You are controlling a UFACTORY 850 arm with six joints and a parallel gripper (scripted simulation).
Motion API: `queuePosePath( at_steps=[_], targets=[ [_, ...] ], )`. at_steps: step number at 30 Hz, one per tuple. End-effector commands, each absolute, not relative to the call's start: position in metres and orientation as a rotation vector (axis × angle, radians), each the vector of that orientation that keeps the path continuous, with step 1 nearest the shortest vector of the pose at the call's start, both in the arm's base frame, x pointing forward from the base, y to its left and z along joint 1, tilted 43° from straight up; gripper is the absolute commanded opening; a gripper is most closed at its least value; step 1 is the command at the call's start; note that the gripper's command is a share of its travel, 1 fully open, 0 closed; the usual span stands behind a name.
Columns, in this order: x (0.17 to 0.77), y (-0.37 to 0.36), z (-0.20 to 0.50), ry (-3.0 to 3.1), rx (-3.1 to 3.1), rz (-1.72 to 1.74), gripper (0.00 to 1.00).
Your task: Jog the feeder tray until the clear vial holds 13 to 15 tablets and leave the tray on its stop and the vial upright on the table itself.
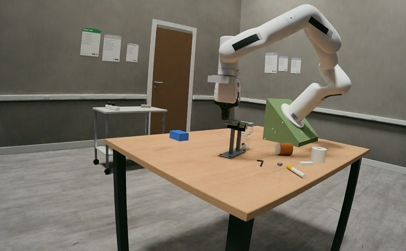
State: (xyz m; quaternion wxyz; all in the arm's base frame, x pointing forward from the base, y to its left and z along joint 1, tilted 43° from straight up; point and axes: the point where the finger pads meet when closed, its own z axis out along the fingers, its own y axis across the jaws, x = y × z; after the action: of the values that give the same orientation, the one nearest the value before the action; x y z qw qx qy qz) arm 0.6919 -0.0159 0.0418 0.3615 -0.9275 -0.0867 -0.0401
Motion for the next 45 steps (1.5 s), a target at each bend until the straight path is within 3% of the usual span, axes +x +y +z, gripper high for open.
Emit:
queuePosePath(
  at_steps=[1,45],
  targets=[
    [0.6931,-0.0168,0.0429,-0.223,-2.39,-0.106,0.0],
    [0.6894,-0.0167,0.0417,-0.223,-2.39,-0.106,0.0]
  ],
)
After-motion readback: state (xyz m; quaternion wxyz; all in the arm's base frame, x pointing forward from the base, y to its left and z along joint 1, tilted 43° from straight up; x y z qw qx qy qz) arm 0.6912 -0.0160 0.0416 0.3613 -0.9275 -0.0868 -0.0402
